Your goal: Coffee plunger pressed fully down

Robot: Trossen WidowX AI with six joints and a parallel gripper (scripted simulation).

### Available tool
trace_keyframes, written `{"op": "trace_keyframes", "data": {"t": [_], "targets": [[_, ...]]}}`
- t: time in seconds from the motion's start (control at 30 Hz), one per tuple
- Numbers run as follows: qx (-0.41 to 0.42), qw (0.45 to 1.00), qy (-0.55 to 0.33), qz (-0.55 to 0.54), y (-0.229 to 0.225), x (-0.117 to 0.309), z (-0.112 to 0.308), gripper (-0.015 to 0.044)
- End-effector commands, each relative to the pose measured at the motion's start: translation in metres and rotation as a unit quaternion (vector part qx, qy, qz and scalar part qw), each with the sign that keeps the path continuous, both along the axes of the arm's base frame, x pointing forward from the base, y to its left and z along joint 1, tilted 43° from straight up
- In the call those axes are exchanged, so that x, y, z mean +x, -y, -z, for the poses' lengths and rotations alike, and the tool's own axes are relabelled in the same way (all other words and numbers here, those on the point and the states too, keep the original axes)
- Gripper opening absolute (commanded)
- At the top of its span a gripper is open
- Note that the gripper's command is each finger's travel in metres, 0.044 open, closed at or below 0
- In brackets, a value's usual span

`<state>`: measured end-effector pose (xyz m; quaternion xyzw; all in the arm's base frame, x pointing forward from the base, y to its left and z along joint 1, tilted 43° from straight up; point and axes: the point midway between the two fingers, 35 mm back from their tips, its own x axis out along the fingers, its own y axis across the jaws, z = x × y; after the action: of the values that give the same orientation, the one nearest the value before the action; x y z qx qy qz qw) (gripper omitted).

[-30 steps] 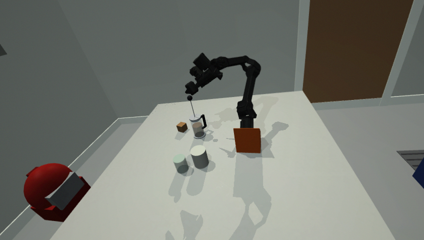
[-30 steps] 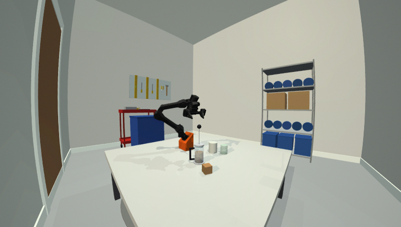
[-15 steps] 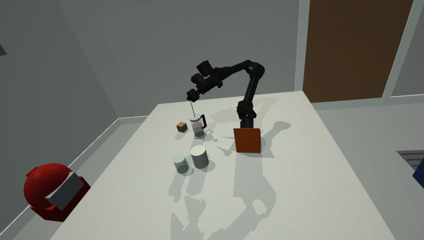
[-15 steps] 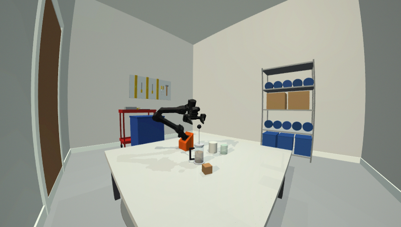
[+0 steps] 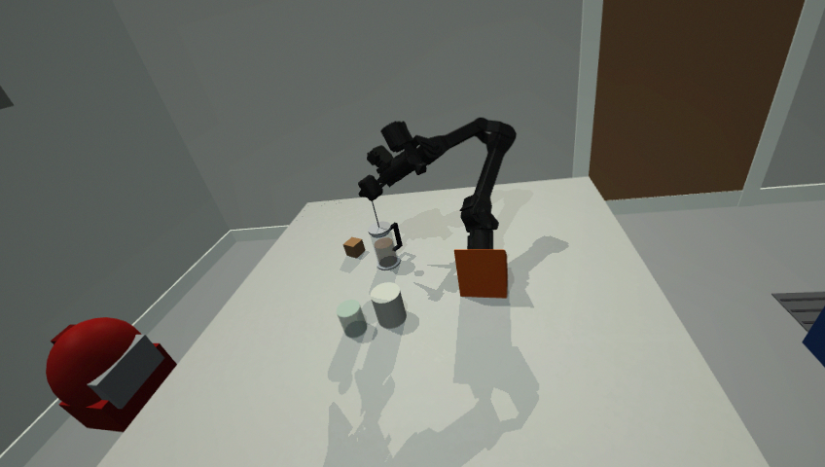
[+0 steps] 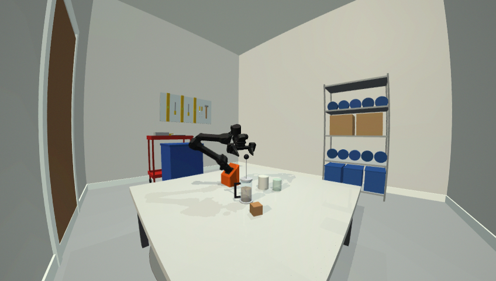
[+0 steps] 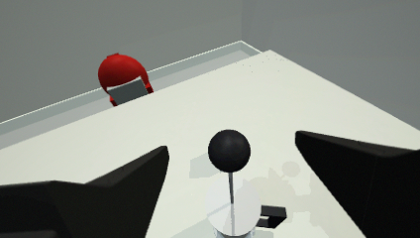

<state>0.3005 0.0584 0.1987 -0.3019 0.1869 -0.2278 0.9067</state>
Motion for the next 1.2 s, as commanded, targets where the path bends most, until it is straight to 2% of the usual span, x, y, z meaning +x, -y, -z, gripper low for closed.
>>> {"op": "trace_keyframes", "data": {"t": [0.0,0.1,0.47,0.6,1.17], "targets": [[-0.006,1.0,-0.005,-0.003,0.003,0.005,0.004,0.044],[-0.007,1.0,-0.004,-0.003,0.005,0.007,0.004,0.044],[-0.007,1.0,-0.004,-0.003,0.005,0.007,0.004,0.0151],[-0.007,1.0,-0.004,-0.003,0.005,0.007,0.004,0.0128],[-0.005,1.0,-0.006,-0.003,0.012,0.01,0.015,0.0128]]}}
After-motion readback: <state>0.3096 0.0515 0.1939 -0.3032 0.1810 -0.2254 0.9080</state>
